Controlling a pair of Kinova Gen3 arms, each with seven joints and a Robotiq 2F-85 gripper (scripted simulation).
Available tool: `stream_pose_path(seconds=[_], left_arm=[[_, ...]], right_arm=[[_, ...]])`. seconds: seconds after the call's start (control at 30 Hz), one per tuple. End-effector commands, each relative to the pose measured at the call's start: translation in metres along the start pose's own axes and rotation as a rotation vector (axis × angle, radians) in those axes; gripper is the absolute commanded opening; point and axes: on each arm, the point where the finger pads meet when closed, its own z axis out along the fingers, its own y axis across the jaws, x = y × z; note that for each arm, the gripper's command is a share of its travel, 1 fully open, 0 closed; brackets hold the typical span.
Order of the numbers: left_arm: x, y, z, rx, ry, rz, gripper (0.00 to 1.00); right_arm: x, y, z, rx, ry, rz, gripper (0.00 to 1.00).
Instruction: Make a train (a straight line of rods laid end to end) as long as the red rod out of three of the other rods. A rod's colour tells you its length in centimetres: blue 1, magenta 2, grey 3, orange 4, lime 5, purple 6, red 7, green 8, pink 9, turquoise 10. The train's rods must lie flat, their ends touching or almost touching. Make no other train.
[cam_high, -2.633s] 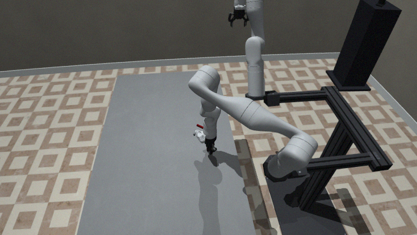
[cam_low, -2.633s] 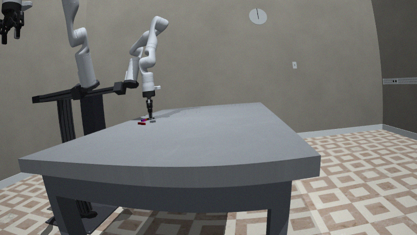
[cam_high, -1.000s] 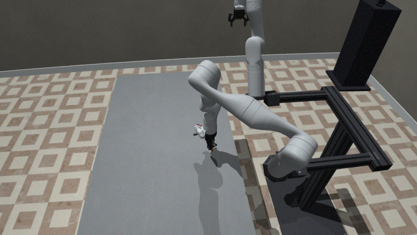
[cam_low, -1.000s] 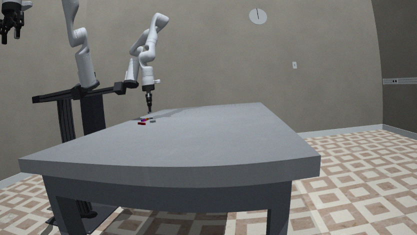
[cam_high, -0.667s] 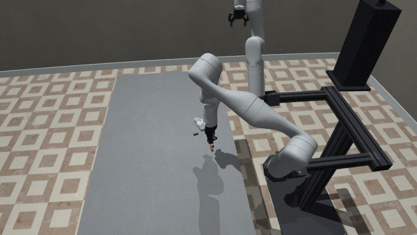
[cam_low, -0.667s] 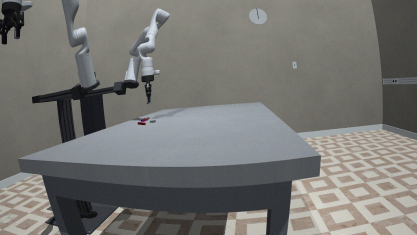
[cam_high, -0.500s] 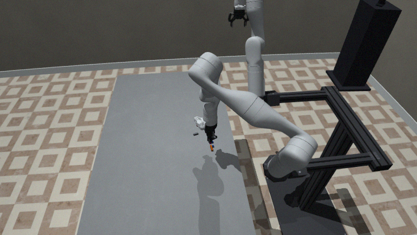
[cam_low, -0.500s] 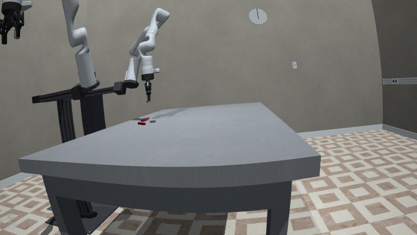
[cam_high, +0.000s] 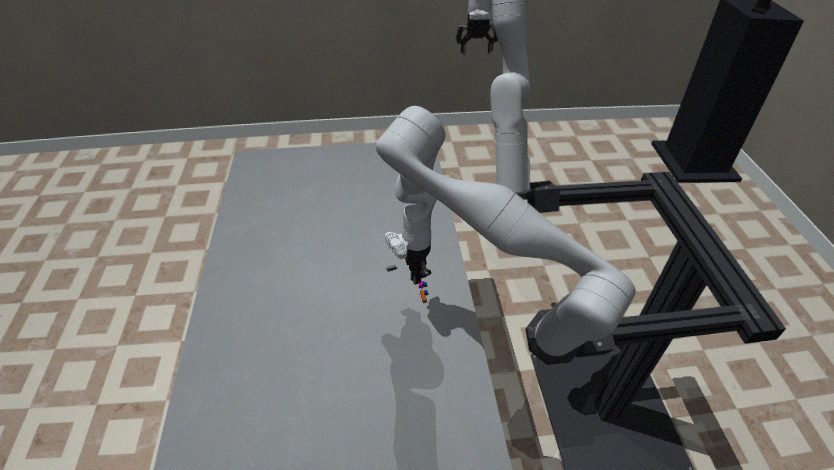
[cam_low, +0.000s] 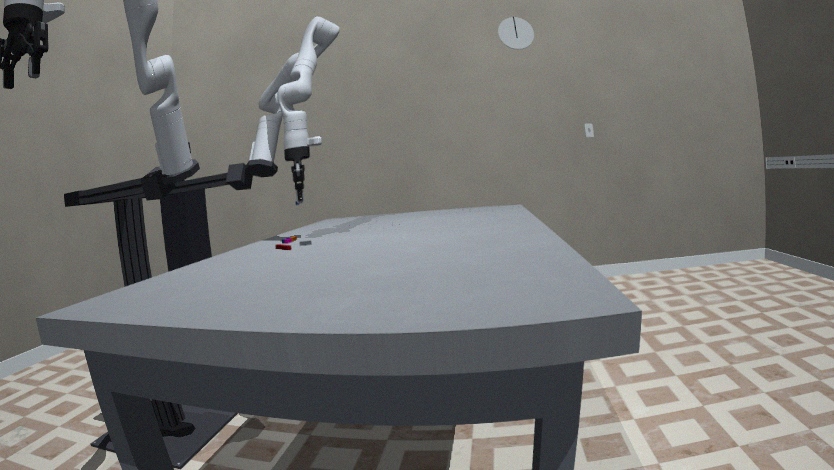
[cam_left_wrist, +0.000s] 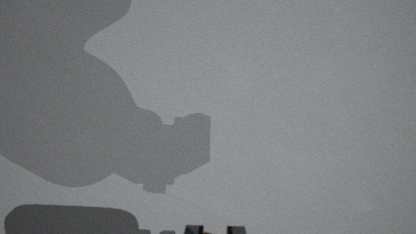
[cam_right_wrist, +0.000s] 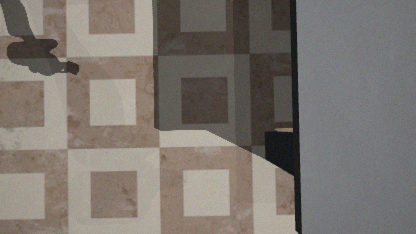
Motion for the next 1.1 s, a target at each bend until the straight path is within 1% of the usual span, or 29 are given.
stream_pose_path(seconds=[0.0,0.07,0.3,0.57,0.63,0.73,0.87,1.07], left_arm=[[0.012,0.018,0.001,-0.004,0.013,-0.047,0.175],[0.012,0.018,0.001,-0.004,0.013,-0.047,0.175],[0.047,0.068,0.004,-0.009,0.036,-0.204,0.175],[0.084,0.112,0.004,-0.008,0.036,-0.382,0.175],[0.084,0.112,0.004,-0.008,0.036,-0.382,0.175],[0.099,0.128,0.003,-0.005,0.027,-0.46,0.175],[0.113,0.142,0.001,-0.001,0.012,-0.542,0.175],[0.124,0.152,-0.001,0.002,-0.004,-0.605,0.175]], right_arm=[[0.0,0.0,-0.001,0.0,-0.001,0.0,1.0],[0.0,0.0,-0.001,0.0,-0.001,0.0,1.0],[0.0,0.0,-0.001,0.0,-0.001,0.0,1.0],[0.0,0.0,-0.001,0.0,-0.001,0.0,1.0],[0.0,0.0,-0.001,0.0,-0.001,0.0,1.0],[0.0,0.0,-0.001,0.0,-0.001,0.0,1.0],[0.0,0.0,-0.001,0.0,-0.001,0.0,1.0],[0.0,0.0,-0.001,0.0,-0.001,0.0,1.0]])
